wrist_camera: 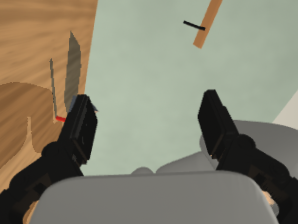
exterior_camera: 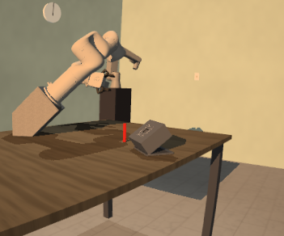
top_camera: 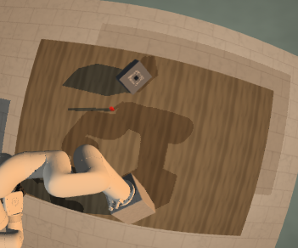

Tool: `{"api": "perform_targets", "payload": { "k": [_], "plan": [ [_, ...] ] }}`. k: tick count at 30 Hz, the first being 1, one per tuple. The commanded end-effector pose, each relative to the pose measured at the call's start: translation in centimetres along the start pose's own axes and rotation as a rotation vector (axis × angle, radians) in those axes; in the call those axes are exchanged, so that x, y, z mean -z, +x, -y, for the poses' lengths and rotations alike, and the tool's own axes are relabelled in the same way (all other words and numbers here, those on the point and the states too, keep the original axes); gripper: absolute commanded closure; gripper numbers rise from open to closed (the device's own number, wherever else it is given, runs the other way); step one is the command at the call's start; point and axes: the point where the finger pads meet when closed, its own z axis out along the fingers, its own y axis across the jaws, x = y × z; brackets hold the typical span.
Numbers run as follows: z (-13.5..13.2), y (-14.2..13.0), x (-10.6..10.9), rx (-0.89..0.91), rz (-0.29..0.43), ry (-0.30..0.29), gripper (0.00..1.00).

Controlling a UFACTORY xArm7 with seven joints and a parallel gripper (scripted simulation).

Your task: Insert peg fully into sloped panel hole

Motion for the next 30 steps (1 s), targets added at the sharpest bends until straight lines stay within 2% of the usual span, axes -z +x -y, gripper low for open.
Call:
{"api": "perform_targets", "payload": {
  "k": [1, 18, 20, 30],
  "plan": [
    [-0.1, 0.0, 0.1, -0.003, -0.001, 0.003, 0.0],
    [-0.1, 0.0, -0.1, -0.002, 0.002, 0.004, 0.0],
    [-0.1, 0.4, -1.7, 0.004, 0.025, 0.016, 0.0],
    [0.6, 0.8, -14.1, 0.055, 0.203, 0.107, 0.0]
  ]
}}
